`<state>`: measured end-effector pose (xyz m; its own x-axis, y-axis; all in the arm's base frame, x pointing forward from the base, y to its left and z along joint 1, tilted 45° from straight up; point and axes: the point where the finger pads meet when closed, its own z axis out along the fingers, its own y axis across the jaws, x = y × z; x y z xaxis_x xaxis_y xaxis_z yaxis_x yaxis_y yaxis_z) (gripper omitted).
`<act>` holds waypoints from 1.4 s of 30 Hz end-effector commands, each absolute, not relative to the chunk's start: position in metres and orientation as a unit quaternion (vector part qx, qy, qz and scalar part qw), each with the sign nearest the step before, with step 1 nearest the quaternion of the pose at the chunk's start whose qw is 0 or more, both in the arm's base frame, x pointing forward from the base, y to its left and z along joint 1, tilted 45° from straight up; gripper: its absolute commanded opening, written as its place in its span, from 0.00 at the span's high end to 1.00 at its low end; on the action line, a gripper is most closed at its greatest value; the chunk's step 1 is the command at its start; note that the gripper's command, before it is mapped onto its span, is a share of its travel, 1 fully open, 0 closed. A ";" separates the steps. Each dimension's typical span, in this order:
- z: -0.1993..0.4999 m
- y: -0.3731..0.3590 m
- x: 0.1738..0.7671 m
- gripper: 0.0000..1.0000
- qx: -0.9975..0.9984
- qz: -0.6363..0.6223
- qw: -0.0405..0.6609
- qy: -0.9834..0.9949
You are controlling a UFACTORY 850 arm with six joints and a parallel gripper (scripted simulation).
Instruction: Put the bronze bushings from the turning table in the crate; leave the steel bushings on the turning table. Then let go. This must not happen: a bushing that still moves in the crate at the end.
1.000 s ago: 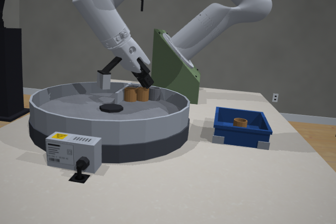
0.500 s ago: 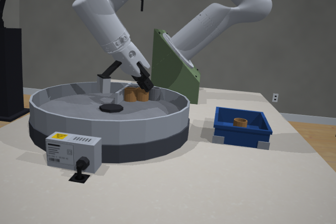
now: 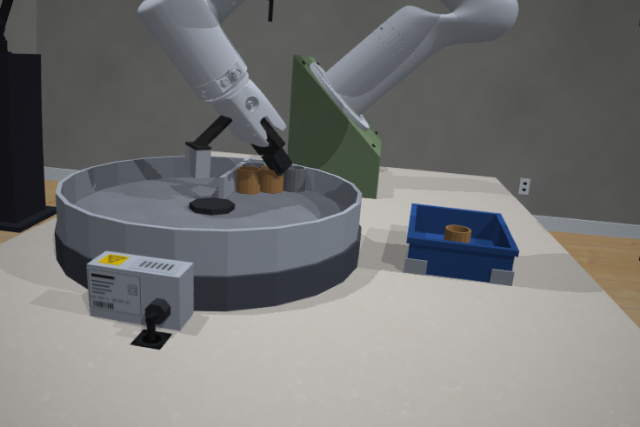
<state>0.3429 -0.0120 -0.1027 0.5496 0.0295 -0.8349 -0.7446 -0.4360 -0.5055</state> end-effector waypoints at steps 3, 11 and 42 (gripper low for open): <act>-0.103 -0.013 0.343 1.00 -0.743 0.408 0.473 0.241; -0.103 -0.013 0.343 1.00 -0.743 0.408 0.473 0.241; -0.101 -0.015 0.343 1.00 -0.743 0.408 0.473 0.241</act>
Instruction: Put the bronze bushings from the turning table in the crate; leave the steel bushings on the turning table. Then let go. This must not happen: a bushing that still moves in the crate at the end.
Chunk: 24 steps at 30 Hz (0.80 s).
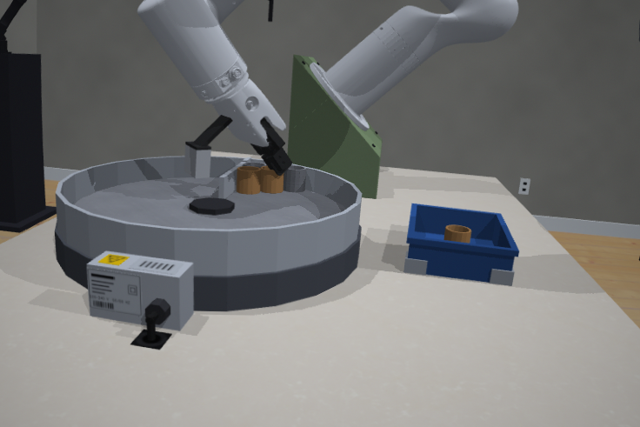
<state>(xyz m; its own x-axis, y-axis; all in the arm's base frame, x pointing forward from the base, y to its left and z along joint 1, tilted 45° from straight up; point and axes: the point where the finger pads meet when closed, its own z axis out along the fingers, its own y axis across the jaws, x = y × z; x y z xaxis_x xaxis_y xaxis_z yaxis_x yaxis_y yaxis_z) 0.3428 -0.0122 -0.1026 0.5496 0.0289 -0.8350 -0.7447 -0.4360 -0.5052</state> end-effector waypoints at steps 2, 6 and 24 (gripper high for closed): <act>-0.097 -0.019 0.343 1.00 -0.743 0.408 0.473 0.241; -0.086 -0.030 0.342 1.00 -0.743 0.408 0.473 0.241; -0.054 -0.062 0.339 1.00 -0.743 0.408 0.473 0.241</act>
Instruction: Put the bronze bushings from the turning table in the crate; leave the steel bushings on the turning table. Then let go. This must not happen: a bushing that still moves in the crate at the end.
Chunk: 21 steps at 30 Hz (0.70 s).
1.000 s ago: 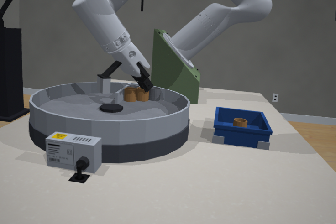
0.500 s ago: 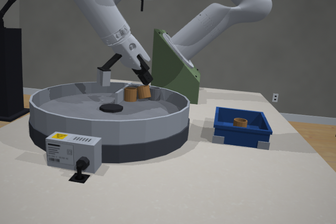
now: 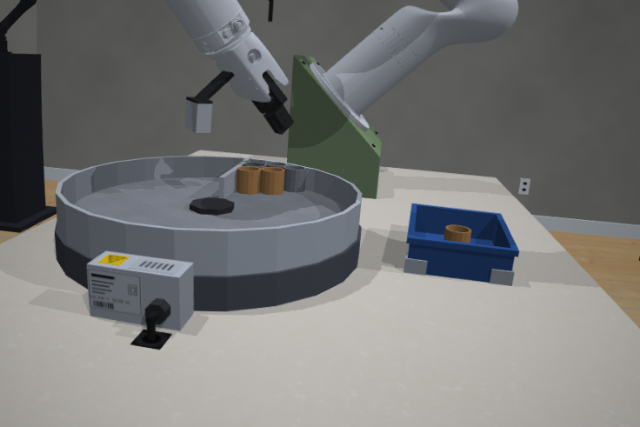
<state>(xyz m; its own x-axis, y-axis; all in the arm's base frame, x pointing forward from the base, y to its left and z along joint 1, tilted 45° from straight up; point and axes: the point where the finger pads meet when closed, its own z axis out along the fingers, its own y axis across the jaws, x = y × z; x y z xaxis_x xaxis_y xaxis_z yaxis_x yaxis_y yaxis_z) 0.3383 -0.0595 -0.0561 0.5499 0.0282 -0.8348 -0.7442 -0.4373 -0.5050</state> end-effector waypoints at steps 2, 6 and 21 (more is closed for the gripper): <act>-0.054 -0.062 0.339 1.00 -0.743 0.408 0.473 0.241; -0.054 -0.062 0.339 1.00 -0.743 0.408 0.473 0.241; -0.054 -0.062 0.339 0.90 -0.743 0.408 0.473 0.241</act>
